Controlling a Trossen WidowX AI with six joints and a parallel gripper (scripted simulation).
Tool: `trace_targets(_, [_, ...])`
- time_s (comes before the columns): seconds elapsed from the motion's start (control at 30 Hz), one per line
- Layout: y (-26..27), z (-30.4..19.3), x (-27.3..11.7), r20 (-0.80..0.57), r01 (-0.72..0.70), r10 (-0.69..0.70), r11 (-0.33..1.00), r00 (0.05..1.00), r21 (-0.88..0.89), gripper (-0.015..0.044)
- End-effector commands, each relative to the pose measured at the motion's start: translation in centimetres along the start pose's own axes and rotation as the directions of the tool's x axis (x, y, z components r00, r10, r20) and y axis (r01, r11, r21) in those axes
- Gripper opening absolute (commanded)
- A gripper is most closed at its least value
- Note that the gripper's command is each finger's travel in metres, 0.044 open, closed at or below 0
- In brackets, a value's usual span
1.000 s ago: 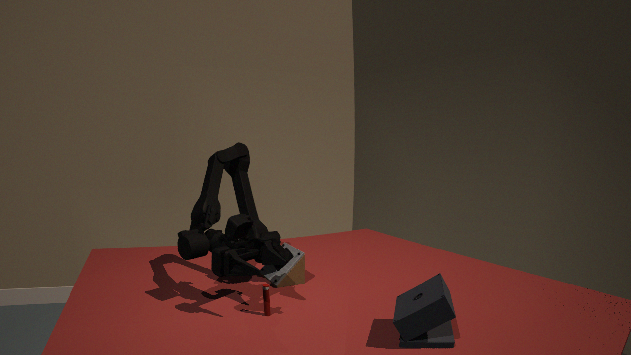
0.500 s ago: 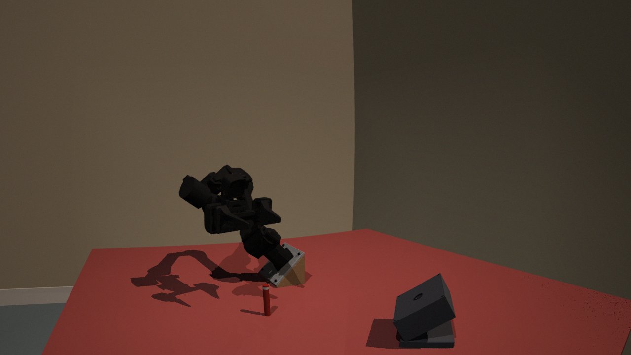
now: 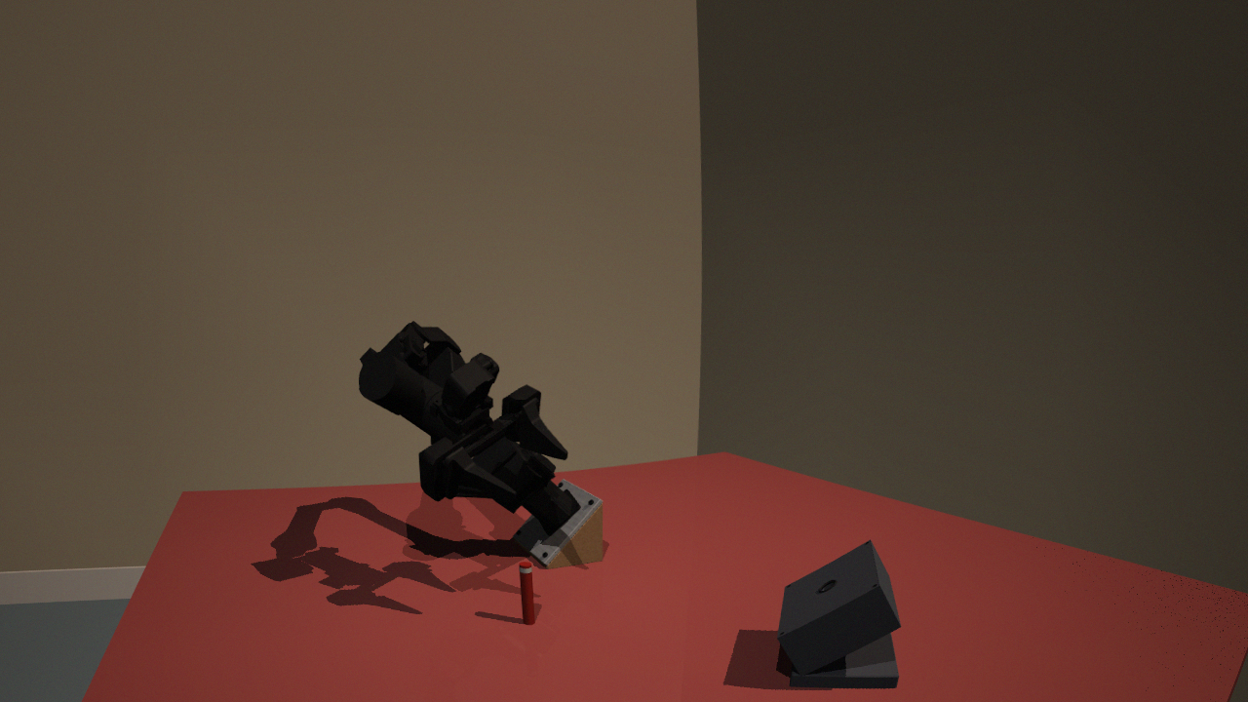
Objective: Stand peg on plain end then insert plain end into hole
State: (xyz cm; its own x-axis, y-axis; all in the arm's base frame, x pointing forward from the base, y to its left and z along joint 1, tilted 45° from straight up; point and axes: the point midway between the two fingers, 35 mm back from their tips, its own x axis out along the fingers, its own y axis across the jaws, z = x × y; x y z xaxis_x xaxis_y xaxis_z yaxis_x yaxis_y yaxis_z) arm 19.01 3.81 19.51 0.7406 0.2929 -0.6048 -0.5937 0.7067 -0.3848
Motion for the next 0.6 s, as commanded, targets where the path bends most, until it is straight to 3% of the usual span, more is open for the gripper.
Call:
trace_targets(0.0, [0.0, -0.8, 0.6, -0.105, -0.025, 0.032, 0.997, 0.994, 0.068, 0.0440])
trace_targets(0.3, [0.2, -2.8, 1.6, -0.368, -0.030, 0.096, 0.983, 0.925, 0.180, 0.0440])
trace_targets(0.57, [0.1, -4.2, 1.9, -0.597, 0.025, 0.100, 0.980, 0.796, 0.198, 0.0440])
